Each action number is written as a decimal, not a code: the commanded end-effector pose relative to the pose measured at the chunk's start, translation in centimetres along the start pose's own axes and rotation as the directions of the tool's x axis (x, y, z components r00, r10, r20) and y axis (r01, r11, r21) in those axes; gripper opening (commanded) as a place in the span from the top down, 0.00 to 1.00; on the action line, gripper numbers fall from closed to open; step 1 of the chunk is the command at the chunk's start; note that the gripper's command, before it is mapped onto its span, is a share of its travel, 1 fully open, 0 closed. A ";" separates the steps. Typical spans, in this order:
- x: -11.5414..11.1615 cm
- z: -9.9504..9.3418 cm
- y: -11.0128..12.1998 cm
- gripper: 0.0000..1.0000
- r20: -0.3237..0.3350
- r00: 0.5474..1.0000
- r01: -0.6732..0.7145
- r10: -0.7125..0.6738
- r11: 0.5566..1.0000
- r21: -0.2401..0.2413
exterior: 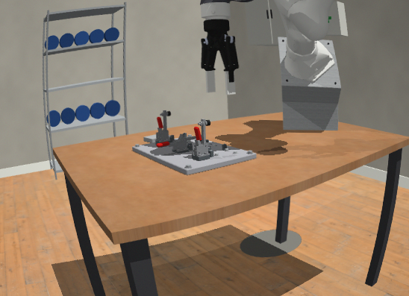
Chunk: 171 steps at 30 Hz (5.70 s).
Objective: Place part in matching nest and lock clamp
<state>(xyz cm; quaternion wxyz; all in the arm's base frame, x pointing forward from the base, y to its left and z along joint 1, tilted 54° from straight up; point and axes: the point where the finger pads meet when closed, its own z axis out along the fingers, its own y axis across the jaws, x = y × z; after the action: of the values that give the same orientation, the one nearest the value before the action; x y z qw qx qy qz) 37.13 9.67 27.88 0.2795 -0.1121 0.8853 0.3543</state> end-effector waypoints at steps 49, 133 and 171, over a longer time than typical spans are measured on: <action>-2.2 -0.1 -32.3 0.42 0.003 1.000 0.003 -0.003 1.000 0.001; -2.6 -0.1 -36.8 0.42 0.003 0.992 0.126 -0.126 0.992 0.002; -2.7 8.3 -36.8 0.42 0.003 0.992 0.126 -0.126 0.992 0.002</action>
<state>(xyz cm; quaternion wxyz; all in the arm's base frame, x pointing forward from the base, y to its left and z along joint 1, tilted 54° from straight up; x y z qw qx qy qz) 56.54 -11.78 4.50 0.2982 -0.1642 0.8758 0.3422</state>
